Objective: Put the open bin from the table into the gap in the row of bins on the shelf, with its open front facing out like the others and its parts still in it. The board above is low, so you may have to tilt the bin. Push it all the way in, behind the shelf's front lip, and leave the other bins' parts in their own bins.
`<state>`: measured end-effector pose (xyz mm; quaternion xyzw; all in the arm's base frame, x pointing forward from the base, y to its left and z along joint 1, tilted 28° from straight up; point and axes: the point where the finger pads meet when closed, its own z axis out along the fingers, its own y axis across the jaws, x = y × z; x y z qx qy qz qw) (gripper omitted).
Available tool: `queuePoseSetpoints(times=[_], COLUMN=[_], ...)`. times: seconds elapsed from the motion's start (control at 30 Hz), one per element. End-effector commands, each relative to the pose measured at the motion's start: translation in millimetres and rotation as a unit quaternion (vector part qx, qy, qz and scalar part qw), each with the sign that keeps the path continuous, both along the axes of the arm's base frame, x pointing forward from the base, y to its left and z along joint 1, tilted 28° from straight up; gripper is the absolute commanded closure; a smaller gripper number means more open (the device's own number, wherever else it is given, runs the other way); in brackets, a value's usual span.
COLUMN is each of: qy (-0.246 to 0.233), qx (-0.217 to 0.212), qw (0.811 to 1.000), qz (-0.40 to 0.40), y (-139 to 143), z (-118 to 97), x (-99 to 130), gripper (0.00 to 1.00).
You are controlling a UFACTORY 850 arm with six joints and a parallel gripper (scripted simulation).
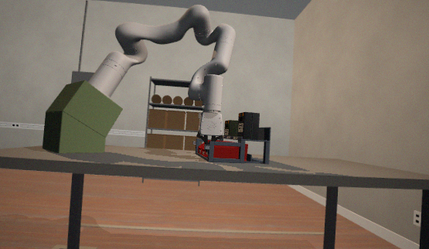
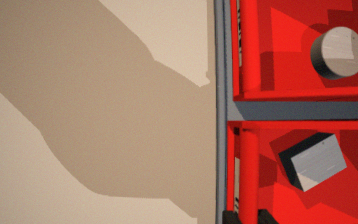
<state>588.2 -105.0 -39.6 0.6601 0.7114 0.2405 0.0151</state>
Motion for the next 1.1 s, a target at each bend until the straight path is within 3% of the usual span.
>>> queuePoseSetpoints(times=[0.0, 1.07], qy=[0.0, -0.001], qx=[0.0, 0.0], qw=[1.0, 1.0], qz=[0.0, 0.0], y=[-0.5, -0.4], z=[0.7, 6.2], x=[0.7, 14.6], gripper=[1.0, 1.0])
